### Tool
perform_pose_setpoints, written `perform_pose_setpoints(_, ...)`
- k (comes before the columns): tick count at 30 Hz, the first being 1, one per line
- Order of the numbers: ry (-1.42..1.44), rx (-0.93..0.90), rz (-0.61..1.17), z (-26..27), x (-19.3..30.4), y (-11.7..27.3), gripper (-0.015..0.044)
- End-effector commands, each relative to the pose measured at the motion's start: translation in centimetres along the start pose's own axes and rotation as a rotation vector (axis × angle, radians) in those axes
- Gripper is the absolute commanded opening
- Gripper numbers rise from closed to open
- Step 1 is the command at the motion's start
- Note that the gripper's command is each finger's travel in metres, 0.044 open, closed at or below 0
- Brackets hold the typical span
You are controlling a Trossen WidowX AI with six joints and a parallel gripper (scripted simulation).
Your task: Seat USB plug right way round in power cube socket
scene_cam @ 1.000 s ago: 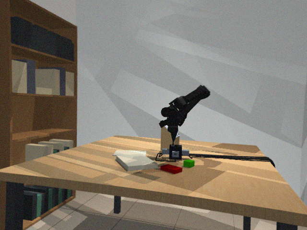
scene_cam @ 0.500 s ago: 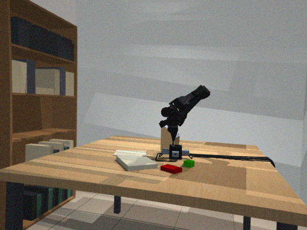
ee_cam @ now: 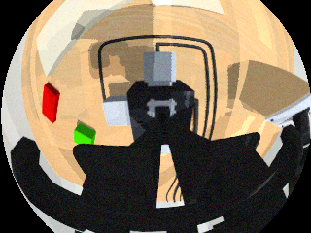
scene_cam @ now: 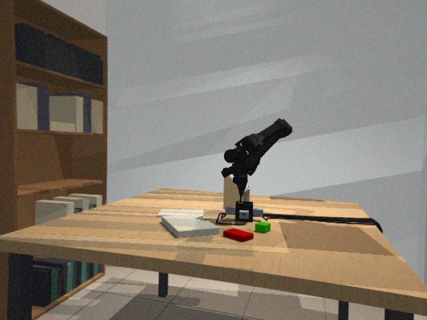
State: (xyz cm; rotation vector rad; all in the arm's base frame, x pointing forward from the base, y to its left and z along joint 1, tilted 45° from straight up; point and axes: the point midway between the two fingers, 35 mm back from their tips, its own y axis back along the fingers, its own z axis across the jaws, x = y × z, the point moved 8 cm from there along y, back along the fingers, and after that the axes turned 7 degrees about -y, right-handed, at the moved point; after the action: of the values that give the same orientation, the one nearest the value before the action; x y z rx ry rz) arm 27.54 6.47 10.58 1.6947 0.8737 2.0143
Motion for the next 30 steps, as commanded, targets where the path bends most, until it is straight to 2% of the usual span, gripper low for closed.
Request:
perform_pose_setpoints(1,0.002,0.005,0.004,0.01,0.07,-0.26,0.0000)
perform_pose_setpoints(12,0.002,0.005,0.004,0.01,0.07,-0.26,0.0000)
perform_pose_setpoints(16,0.000,0.000,0.000,-0.01,0.00,-0.01,0.0095)
perform_pose_setpoints(30,0.000,0.000,0.000,-0.01,0.00,-0.01,0.0095)
